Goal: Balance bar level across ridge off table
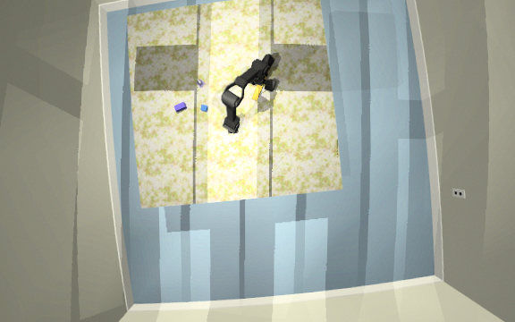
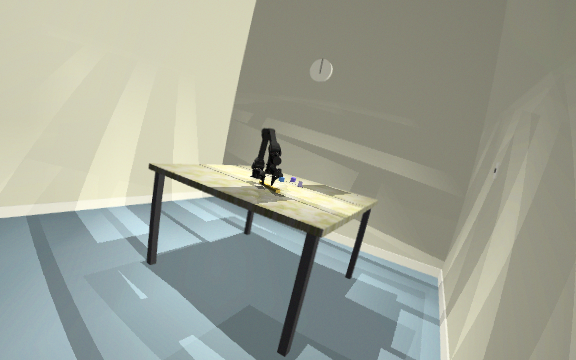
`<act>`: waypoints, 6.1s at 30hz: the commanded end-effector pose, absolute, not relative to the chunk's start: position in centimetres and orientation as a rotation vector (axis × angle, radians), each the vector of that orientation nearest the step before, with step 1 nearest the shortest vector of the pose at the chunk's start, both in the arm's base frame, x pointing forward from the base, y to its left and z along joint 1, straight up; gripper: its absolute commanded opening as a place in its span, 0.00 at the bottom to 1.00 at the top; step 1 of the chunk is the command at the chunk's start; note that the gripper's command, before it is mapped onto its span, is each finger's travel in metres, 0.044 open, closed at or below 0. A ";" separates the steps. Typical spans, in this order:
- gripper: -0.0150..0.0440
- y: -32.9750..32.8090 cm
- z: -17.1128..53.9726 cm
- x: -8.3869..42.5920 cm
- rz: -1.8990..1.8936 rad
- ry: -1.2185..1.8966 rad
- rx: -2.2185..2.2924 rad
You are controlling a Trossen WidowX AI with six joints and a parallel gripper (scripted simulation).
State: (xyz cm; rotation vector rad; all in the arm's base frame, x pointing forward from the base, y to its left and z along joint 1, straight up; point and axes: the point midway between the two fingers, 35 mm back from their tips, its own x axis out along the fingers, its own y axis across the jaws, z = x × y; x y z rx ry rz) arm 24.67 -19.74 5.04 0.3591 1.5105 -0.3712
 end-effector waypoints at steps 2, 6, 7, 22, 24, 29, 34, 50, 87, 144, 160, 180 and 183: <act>0.79 -19.8 4.9 24.6 -0.379 1.512 0.359; 0.79 -19.8 4.9 24.6 -0.379 1.512 0.359; 0.79 -19.8 4.9 24.6 -0.379 1.512 0.359; 0.45 -19.7 4.9 24.6 -0.371 1.511 0.360; 0.40 -19.7 4.9 24.6 -0.371 1.511 0.359; 0.25 -19.8 6.0 24.7 -0.372 1.511 0.359; 0.25 -19.9 7.3 24.8 -0.373 1.511 0.359; 0.25 -19.9 11.4 24.8 -0.376 1.511 0.359; 0.25 -12.5 14.4 29.4 -0.457 1.492 0.452; 0.25 8.5 14.6 32.7 -0.641 1.443 0.673; 0.25 14.4 14.7 31.3 -0.692 1.429 0.732; 0.25 20.0 14.5 29.2 -0.740 1.416 0.787; 0.25 20.1 14.1 29.2 -0.740 1.416 0.788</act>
